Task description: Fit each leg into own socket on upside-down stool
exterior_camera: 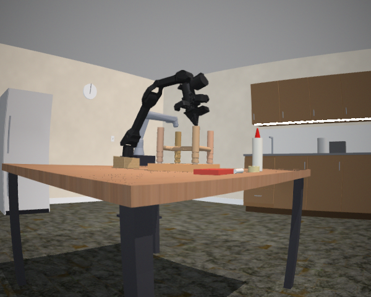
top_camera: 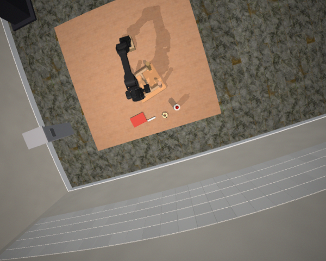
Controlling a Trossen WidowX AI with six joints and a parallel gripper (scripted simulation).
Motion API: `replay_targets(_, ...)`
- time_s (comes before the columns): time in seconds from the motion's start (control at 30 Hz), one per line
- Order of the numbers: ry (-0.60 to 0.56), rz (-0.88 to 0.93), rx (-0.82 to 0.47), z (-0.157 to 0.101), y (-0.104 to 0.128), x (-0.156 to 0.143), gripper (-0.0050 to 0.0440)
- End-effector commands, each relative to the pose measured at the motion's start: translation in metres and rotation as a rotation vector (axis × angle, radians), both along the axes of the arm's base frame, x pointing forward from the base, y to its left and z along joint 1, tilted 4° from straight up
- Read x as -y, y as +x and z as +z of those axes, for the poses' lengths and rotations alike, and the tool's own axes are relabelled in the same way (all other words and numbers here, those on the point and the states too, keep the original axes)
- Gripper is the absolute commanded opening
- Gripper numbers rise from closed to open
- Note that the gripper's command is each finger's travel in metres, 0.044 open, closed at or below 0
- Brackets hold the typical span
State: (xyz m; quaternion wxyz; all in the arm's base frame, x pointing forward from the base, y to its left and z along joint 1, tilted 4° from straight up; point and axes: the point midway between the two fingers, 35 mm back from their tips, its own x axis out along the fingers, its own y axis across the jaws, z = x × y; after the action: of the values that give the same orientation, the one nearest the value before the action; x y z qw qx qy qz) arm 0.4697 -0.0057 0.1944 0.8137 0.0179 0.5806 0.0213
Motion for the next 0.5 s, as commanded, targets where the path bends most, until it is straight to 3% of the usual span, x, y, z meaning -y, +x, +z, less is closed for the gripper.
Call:
replay_targets(0.0,-0.001,-0.003,-0.022,-0.0105,-0.0002,-0.0005,0.0000)
replay_targets(0.47,-0.001,-0.003,-0.022,-0.0121,-0.0001,-0.0006,0.0000)
